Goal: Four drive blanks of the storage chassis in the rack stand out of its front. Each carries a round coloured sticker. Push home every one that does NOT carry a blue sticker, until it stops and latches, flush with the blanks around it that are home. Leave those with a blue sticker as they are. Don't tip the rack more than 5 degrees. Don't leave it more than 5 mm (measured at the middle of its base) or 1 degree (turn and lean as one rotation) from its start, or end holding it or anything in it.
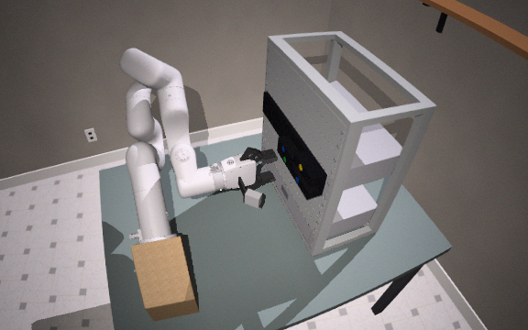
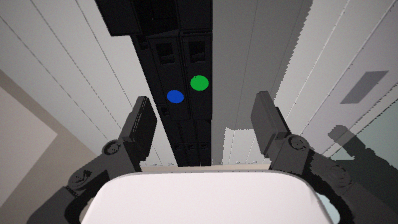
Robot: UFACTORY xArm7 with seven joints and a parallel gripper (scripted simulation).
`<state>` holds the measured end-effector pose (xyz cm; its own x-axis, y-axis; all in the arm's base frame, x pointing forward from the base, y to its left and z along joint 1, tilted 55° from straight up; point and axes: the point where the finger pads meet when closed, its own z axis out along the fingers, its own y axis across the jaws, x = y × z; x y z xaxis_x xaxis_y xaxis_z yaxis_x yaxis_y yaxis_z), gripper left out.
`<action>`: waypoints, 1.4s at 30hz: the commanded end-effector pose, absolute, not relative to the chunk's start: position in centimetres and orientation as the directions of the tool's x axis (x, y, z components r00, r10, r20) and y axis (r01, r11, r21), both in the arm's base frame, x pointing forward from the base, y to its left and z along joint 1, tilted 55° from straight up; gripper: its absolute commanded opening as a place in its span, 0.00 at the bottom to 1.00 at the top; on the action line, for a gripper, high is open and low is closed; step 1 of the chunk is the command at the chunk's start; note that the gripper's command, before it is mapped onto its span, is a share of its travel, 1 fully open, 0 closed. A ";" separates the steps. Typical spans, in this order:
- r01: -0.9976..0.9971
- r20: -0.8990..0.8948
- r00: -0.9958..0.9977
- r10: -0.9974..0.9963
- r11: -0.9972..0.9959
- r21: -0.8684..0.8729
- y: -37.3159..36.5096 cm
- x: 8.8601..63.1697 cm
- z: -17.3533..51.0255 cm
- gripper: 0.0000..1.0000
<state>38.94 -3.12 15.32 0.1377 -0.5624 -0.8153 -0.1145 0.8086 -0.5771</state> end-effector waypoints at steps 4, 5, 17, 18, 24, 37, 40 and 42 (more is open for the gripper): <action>-0.111 -0.814 0.138 -0.564 0.808 -0.578 -3.2 39.0 15.4 1.00; -0.111 -0.814 0.138 -0.564 0.808 -0.578 -3.2 39.0 15.4 1.00; -0.111 -0.814 0.138 -0.564 0.808 -0.578 -3.2 39.0 15.4 1.00; -0.111 -0.814 0.138 -0.564 0.808 -0.578 -3.2 39.0 15.4 1.00; -0.111 -0.814 0.138 -0.564 0.808 -0.578 -3.2 39.0 15.4 1.00; -0.111 -0.814 0.138 -0.564 0.808 -0.578 -3.6 39.0 16.3 1.00; -0.111 -0.814 0.138 -0.564 0.808 -0.578 -4.1 39.1 17.4 1.00; -0.111 -0.814 0.138 -0.564 0.808 -0.578 -4.3 39.1 17.9 1.00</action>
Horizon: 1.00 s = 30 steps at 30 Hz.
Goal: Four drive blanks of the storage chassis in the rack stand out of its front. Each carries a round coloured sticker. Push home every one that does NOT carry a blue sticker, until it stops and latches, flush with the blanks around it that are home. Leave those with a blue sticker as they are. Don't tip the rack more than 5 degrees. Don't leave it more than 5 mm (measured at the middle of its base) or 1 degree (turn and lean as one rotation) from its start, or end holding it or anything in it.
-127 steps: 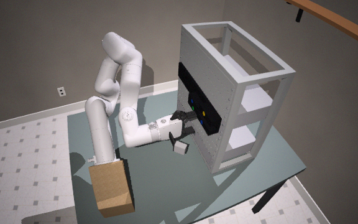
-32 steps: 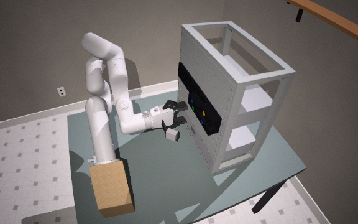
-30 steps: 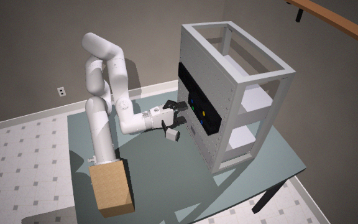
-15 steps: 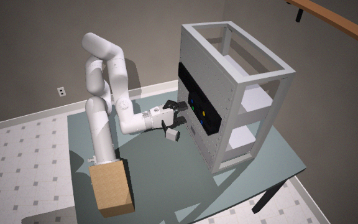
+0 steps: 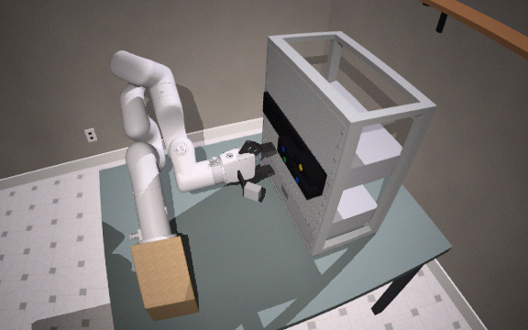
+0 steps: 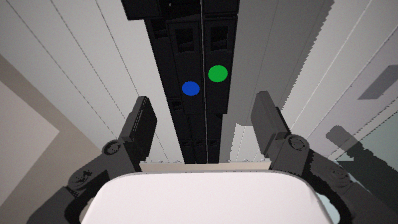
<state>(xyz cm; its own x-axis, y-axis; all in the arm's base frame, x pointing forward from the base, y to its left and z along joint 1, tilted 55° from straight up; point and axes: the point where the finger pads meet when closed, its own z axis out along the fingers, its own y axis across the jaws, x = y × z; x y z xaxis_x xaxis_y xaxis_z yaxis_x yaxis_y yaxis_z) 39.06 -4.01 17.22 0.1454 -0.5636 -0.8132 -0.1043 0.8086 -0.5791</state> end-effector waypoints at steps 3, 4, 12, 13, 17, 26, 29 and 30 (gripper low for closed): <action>-0.111 -0.814 0.138 -0.564 0.808 -0.578 -4.6 39.1 18.4 1.00; -0.111 -0.814 0.138 -0.564 0.808 -0.578 -4.6 39.1 18.4 1.00; -0.111 -0.814 0.138 -0.564 0.808 -0.578 -4.6 39.1 18.4 1.00; -0.111 -0.814 0.138 -0.564 0.808 -0.578 -4.6 39.1 18.4 1.00; -0.111 -0.814 0.138 -0.564 0.808 -0.578 -4.6 39.1 18.4 1.00; -0.111 -0.814 0.138 -0.564 0.808 -0.578 -4.6 39.1 18.4 1.00; -0.111 -0.814 0.138 -0.564 0.808 -0.578 -4.6 39.1 18.4 1.00; -0.111 -0.814 0.138 -0.564 0.808 -0.578 -4.6 39.1 18.4 1.00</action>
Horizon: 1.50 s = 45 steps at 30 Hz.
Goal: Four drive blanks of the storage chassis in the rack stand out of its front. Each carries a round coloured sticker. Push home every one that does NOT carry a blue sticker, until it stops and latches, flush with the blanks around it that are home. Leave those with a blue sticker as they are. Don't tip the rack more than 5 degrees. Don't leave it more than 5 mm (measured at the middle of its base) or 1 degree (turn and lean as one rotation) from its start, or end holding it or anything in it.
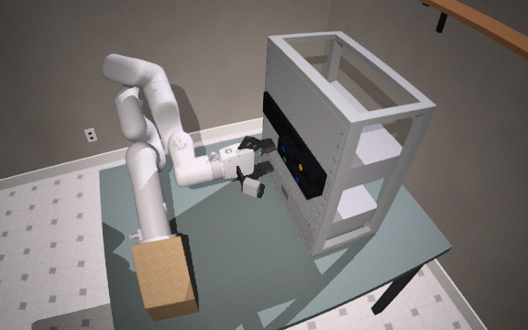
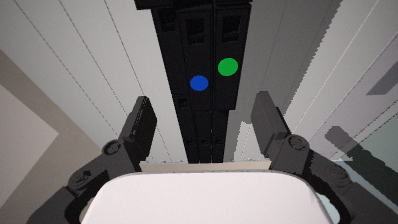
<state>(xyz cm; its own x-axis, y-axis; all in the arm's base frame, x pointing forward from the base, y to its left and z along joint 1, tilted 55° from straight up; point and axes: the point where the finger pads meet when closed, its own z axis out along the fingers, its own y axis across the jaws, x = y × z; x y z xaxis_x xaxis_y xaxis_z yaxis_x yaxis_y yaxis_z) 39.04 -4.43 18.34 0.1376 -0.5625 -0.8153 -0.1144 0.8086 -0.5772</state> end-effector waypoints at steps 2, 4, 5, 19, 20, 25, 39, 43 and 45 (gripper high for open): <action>-0.111 -0.814 0.138 -0.564 0.808 -0.578 -4.6 39.1 18.4 1.00; -0.111 -0.814 0.138 -0.564 0.808 -0.578 -4.6 39.1 18.4 1.00; -0.111 -0.814 0.138 -0.564 0.808 -0.578 -4.6 39.1 18.4 1.00; -0.111 -0.814 0.138 -0.564 0.808 -0.578 -4.6 39.1 18.4 1.00; -0.111 -0.814 0.138 -0.564 0.808 -0.578 -4.6 39.1 18.4 1.00; -0.111 -0.814 0.138 -0.564 0.808 -0.578 -4.6 39.1 18.4 0.00; -0.111 -0.814 0.138 -0.564 0.808 -0.578 -4.6 39.1 18.4 0.00; -0.111 -0.814 0.138 -0.564 0.808 -0.578 -4.6 39.1 18.4 0.00; -0.111 -0.814 0.138 -0.564 0.808 -0.578 -4.6 39.1 18.4 0.00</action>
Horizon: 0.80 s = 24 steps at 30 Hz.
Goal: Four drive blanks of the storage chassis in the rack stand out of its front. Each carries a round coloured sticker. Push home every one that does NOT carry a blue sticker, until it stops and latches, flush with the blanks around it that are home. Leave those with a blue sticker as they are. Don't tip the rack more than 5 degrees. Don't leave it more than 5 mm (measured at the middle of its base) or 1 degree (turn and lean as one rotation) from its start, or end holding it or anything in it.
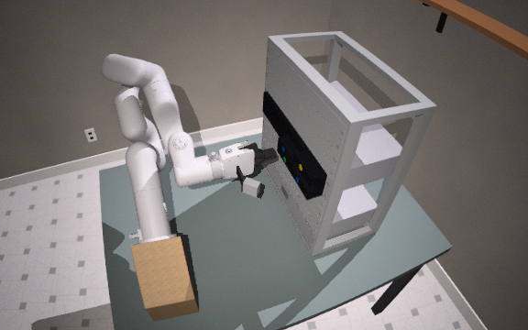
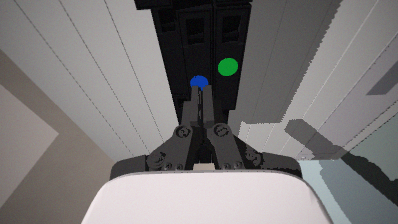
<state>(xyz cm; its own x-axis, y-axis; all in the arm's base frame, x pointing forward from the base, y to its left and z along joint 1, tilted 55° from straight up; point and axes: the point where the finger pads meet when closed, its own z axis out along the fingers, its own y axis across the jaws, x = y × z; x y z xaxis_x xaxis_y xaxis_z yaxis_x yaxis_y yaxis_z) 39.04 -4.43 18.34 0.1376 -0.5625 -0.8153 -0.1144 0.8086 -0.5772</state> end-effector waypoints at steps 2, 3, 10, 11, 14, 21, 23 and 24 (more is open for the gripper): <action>-0.111 -0.814 0.138 -0.564 0.808 -0.578 -4.6 39.1 18.4 0.00; -0.111 -0.814 0.138 -0.564 0.808 -0.578 -4.6 39.1 18.4 0.00; -0.111 -0.814 0.138 -0.564 0.808 -0.578 -4.6 39.1 18.4 0.00; -0.111 -0.814 0.138 -0.564 0.808 -0.578 -4.6 39.1 18.4 0.00; -0.111 -0.814 0.138 -0.564 0.808 -0.578 -4.5 39.1 18.4 0.00; -0.111 -0.814 0.138 -0.564 0.808 -0.578 -3.5 36.7 16.7 0.00; -0.111 -0.814 0.138 -0.564 0.808 -0.578 -3.3 36.1 16.2 0.00; -0.111 -0.814 0.138 -0.564 0.808 -0.578 -3.2 35.9 16.1 0.00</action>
<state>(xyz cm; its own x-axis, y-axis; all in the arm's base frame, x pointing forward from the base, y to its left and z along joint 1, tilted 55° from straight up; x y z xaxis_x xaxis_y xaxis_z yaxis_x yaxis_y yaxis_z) 36.53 -3.33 16.50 0.1322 -0.5614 -0.8169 -0.1161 0.8097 -0.5752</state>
